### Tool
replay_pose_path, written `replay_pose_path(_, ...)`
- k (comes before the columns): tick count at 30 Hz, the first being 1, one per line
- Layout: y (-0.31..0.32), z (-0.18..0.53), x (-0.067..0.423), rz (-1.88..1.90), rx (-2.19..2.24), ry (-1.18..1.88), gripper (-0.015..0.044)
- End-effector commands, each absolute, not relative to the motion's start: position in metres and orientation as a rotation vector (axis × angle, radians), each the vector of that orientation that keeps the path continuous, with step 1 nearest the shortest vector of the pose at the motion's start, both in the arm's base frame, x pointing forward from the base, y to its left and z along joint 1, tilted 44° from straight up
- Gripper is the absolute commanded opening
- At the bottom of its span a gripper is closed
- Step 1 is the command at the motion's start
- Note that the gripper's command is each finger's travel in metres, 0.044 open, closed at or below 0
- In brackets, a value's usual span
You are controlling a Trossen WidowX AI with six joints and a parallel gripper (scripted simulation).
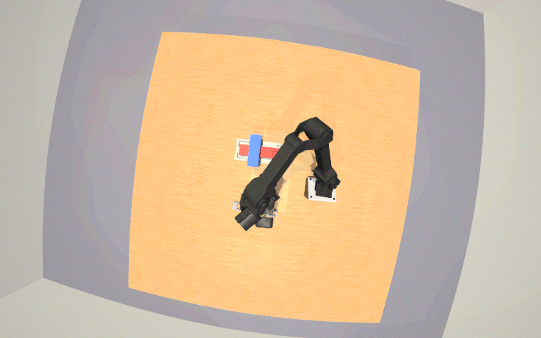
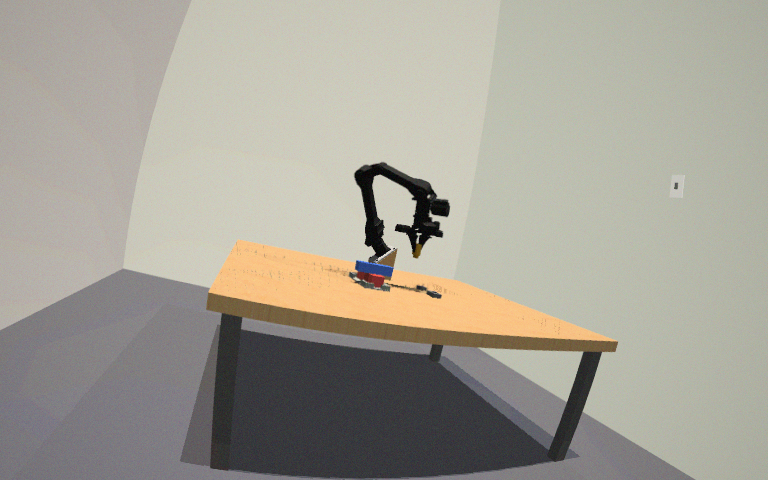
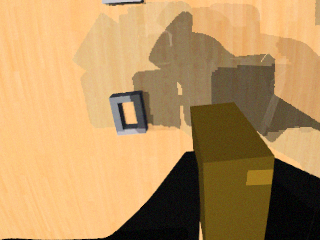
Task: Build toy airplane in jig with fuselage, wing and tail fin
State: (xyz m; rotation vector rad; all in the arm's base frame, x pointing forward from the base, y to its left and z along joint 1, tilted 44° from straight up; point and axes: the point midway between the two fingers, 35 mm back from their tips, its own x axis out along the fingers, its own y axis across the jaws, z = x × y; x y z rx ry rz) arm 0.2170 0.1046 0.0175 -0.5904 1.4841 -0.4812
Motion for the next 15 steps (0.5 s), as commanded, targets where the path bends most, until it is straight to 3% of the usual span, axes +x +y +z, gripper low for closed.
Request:
replay_pose_path(1, 0.094, 0.025, 0.22, -0.476, -0.591, 1.478, 0.0)
replay_pose_path(15, 0.056, 0.05, 0.23, -0.473, -0.594, 1.466, 0.0)
